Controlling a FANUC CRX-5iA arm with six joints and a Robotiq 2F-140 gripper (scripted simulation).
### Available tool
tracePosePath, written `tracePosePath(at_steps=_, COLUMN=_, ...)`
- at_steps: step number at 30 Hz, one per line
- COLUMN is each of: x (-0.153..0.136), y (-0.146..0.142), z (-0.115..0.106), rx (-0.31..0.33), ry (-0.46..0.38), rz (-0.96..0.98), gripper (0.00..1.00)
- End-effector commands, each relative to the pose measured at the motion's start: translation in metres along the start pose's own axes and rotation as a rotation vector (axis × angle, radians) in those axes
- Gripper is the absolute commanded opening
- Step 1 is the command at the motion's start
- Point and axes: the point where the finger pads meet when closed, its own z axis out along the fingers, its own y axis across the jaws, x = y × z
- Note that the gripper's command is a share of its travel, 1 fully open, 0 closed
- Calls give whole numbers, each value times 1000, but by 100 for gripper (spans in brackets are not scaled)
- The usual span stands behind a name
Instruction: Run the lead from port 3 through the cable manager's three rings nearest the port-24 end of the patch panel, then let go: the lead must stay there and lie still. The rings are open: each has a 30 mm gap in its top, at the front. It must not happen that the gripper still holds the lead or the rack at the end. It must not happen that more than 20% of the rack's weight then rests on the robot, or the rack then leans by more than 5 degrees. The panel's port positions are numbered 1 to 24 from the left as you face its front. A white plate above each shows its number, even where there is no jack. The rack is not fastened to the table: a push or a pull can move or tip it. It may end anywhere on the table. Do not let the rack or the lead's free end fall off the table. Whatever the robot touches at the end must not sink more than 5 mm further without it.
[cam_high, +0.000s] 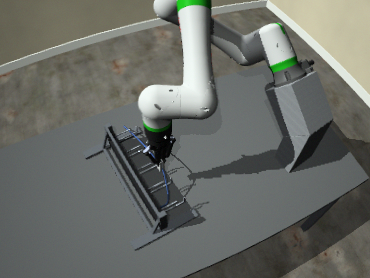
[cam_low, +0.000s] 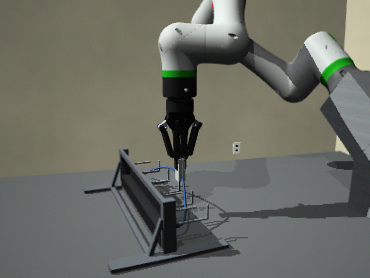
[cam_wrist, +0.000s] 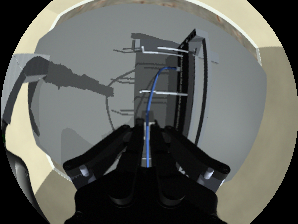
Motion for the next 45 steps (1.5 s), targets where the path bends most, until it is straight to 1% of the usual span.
tracePosePath(at_steps=1, x=-2, y=1, z=0, rx=-1, ry=-4, rz=1, gripper=0)
tracePosePath(at_steps=15, x=-2, y=1, z=7, rx=-1, ry=-4, rz=1, gripper=0)
tracePosePath(at_steps=45, x=-2, y=1, z=38, rx=-1, ry=-4, rz=1, gripper=0)
